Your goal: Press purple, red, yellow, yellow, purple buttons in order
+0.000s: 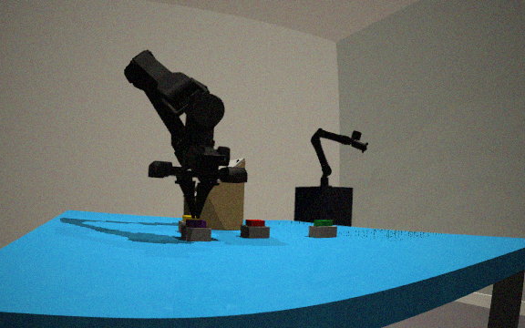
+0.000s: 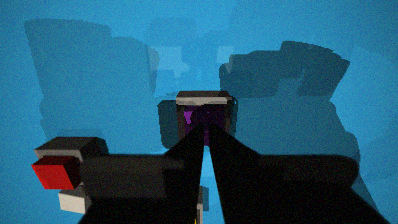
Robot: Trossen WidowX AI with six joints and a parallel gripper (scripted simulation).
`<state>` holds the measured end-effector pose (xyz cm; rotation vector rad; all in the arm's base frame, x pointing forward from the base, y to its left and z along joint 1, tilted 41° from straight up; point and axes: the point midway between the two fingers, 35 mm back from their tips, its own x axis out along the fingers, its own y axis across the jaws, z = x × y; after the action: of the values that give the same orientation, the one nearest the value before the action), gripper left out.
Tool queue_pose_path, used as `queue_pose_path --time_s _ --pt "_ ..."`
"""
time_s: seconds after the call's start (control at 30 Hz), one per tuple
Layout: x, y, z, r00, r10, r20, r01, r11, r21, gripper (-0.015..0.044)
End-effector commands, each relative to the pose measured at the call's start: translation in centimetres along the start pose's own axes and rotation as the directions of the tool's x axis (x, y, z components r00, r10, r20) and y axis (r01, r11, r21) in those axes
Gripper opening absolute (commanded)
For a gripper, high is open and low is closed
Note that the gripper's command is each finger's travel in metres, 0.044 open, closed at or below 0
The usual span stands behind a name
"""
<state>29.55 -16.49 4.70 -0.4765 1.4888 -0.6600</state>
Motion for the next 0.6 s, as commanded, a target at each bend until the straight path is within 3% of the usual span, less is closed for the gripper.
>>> queue_pose_path --time_s 0.0,0.57 --pt "0.95 0.14 -0.27 1.0 0.002 -0.008 -0.002 1.0 -0.009 0.002" --pt "1.18 0.14 -0.28 1.0 0.001 -0.008 -0.002 1.0 -0.009 0.002"
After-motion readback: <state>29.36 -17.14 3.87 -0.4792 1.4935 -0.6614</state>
